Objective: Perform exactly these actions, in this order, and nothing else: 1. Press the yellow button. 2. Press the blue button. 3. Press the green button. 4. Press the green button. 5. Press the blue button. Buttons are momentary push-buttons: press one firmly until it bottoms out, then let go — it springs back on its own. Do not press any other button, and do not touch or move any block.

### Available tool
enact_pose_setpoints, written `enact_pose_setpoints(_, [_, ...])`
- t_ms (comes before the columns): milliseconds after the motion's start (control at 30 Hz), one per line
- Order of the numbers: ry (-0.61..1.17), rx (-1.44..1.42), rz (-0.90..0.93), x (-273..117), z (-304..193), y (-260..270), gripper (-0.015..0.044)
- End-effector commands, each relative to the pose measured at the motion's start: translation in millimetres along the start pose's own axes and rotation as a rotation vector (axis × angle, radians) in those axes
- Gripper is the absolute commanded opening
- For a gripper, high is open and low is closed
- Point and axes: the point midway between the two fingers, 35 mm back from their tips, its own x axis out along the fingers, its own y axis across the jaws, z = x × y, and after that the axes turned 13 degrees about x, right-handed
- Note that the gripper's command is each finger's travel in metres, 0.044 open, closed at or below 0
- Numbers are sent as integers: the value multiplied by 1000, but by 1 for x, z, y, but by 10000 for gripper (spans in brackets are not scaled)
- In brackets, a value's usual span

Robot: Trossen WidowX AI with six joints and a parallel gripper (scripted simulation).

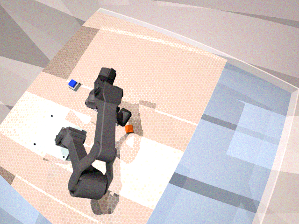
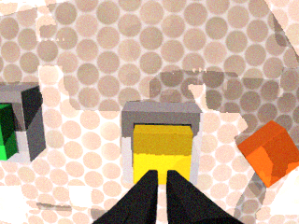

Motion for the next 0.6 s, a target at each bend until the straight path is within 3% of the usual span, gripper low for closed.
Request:
enact_pose_setpoints(0, [0,-2,-3,6,0,0,20])
enact_pose_setpoints(567, [-1,-2,-6,30,-1,-1,20])
